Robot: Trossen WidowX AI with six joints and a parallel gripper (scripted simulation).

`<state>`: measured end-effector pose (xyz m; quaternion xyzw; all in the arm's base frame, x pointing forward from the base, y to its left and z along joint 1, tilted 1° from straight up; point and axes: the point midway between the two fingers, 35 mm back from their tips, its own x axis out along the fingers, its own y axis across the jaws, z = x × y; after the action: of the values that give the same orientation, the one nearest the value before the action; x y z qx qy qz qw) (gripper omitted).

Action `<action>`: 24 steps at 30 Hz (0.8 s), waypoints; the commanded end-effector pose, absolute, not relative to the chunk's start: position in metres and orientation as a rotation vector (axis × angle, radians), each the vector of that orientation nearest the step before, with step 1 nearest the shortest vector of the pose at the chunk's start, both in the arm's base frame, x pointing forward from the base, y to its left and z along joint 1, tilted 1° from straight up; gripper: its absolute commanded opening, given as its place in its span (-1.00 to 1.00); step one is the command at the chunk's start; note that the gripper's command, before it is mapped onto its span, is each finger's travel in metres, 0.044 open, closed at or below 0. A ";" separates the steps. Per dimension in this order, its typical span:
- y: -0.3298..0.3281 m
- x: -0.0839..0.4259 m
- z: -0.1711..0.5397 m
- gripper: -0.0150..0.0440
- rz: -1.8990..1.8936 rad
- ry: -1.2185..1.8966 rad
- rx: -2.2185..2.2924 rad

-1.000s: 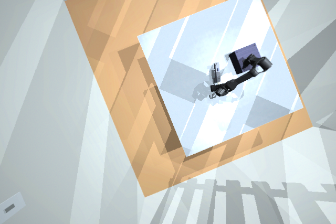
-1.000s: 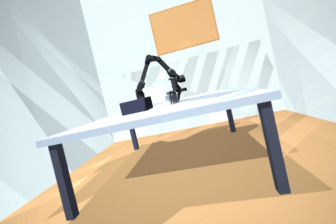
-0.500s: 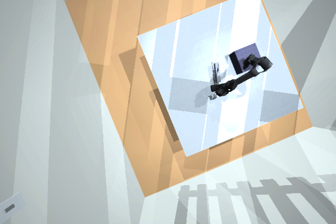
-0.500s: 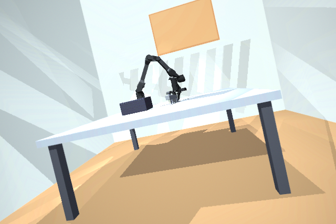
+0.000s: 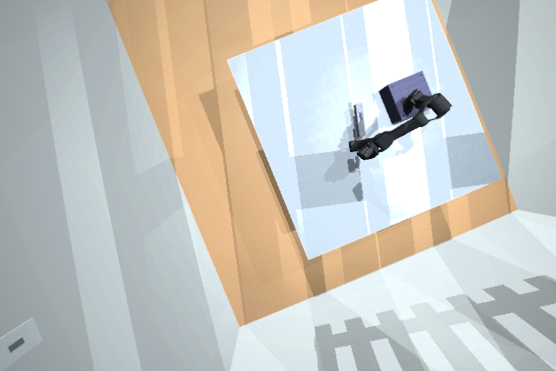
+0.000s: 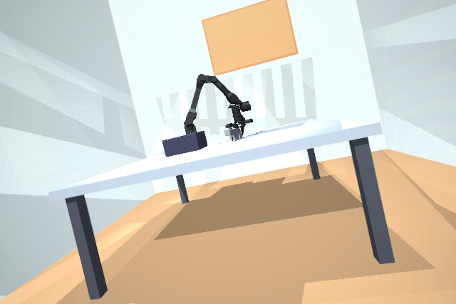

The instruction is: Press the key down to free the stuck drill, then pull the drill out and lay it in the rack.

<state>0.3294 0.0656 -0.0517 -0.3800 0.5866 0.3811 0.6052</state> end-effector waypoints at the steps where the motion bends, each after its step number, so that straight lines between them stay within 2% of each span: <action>1: 0.068 0.330 -0.052 -0.49 0.884 1.362 -0.877; 24: 0.094 0.343 -0.052 -0.49 0.885 1.360 -0.876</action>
<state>0.3389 0.0867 -0.0528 -0.3802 0.5889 0.3826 0.6019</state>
